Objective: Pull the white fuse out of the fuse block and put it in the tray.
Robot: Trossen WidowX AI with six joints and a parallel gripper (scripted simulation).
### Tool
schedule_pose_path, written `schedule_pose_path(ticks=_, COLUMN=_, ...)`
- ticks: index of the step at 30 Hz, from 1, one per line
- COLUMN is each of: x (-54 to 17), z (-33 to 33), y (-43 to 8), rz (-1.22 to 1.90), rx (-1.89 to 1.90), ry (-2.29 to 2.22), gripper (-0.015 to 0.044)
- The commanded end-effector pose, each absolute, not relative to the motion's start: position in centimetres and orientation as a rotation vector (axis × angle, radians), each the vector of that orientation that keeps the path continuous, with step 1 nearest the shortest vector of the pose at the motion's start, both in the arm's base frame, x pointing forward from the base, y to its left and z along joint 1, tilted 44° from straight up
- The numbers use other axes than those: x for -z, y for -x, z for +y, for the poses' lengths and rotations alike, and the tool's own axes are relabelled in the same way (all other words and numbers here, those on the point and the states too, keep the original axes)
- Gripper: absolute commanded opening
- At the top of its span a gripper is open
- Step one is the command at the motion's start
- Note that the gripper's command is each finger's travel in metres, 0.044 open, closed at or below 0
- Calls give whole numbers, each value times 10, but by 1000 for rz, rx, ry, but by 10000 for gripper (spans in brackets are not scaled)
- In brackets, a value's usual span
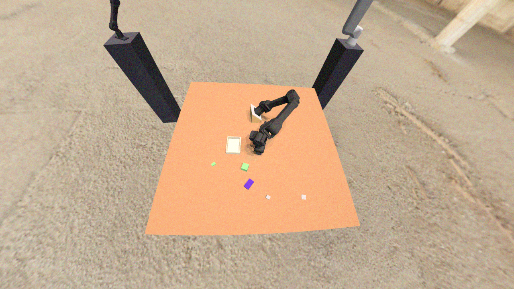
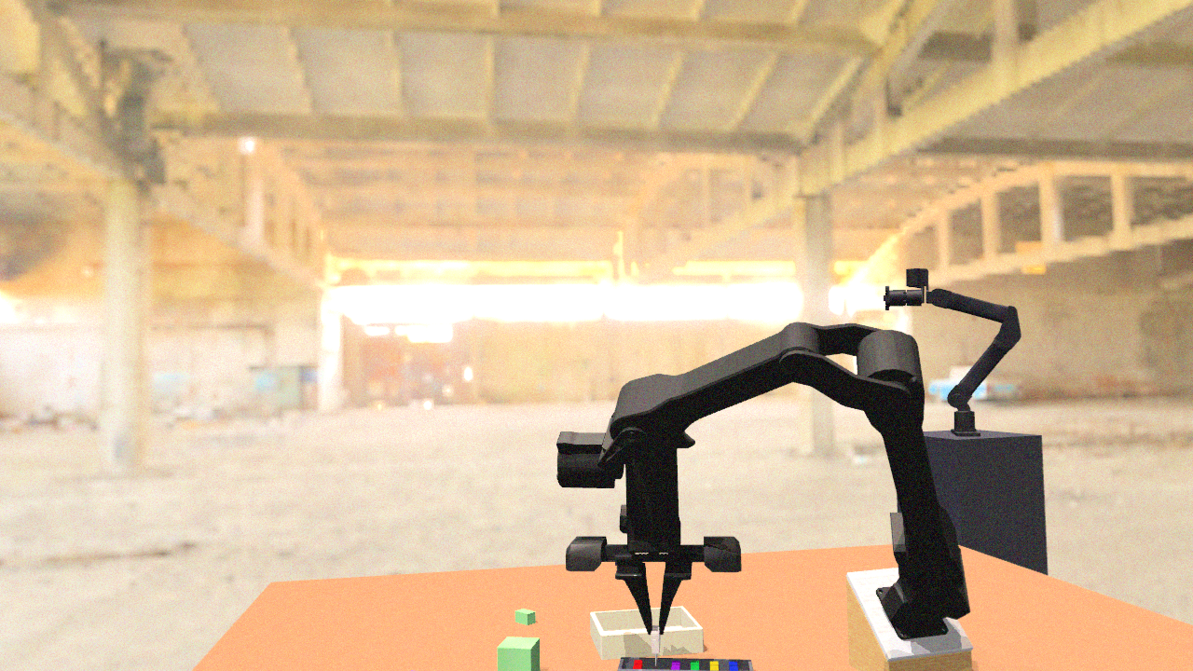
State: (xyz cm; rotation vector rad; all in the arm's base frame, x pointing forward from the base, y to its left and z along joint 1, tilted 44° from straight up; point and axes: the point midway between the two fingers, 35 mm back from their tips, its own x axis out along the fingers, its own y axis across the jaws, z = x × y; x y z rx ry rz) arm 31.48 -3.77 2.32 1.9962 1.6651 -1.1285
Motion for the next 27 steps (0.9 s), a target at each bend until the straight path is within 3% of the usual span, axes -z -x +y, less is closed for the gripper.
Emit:
schedule_pose_path(ticks=1, x=-27, z=-42, y=-315, rz=1663, rx=1126, ry=-1990, gripper=0)
schedule_pose_path(ticks=13, x=-38, z=-54, y=-315, rz=1663, rx=1127, ry=-1990, gripper=0)
schedule_pose_path(ticks=27, x=18, z=-124, y=-306, rz=1641, rx=1142, ry=-1982, gripper=0)
